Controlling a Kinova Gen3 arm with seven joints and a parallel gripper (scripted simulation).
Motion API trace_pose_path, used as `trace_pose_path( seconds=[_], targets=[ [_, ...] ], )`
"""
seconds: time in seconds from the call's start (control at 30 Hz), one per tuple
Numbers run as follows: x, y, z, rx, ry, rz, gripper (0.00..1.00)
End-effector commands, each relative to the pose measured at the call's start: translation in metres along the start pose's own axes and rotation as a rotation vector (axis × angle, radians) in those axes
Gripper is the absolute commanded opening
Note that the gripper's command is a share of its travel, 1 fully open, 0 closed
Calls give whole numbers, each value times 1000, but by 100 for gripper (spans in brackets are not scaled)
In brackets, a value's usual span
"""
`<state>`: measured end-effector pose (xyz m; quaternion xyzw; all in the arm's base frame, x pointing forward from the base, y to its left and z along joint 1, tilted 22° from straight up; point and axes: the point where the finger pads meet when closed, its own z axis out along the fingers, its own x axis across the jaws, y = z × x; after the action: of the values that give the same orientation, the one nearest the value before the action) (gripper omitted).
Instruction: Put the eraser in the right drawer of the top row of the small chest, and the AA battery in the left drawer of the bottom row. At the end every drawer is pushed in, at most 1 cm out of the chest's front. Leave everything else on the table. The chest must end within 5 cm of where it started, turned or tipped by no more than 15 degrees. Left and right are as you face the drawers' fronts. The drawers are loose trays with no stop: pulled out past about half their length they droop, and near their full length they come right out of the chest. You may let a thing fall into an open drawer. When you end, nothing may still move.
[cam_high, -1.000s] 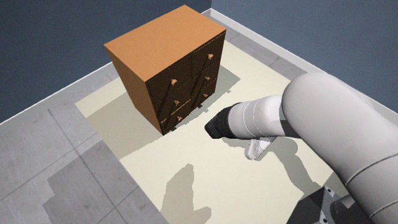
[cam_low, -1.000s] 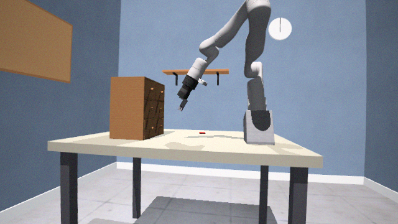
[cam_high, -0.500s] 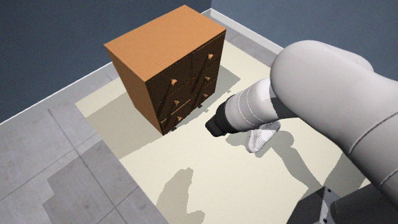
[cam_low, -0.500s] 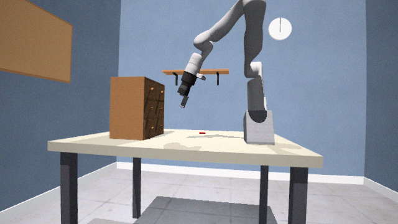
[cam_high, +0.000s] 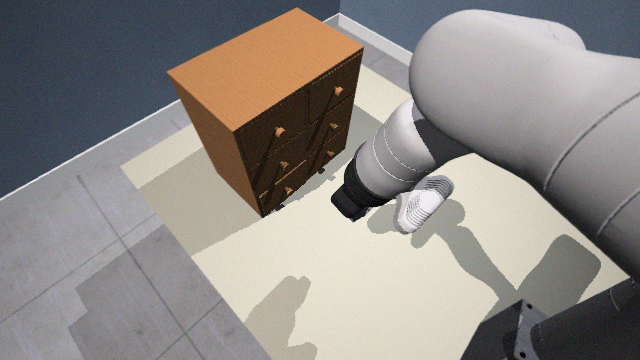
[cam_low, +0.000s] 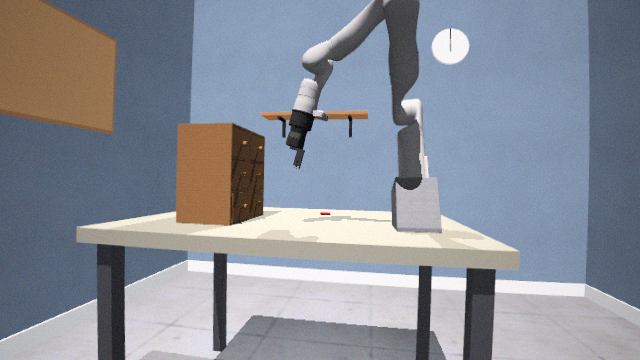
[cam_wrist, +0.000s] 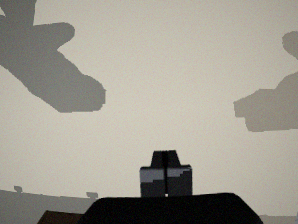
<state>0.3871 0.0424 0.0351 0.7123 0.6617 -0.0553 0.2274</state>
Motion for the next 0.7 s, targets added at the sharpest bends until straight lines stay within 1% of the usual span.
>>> trace_pose_path(
  seconds=[0.0,0.37,0.43,0.67],
  targets=[
    [1,2,-5,28,6,14,0],
    [0,-3,-18,129,5,13,0],
    [0,-3,-18,129,5,13,0],
    [0,-6,-25,182,5,13,0]
  ],
)
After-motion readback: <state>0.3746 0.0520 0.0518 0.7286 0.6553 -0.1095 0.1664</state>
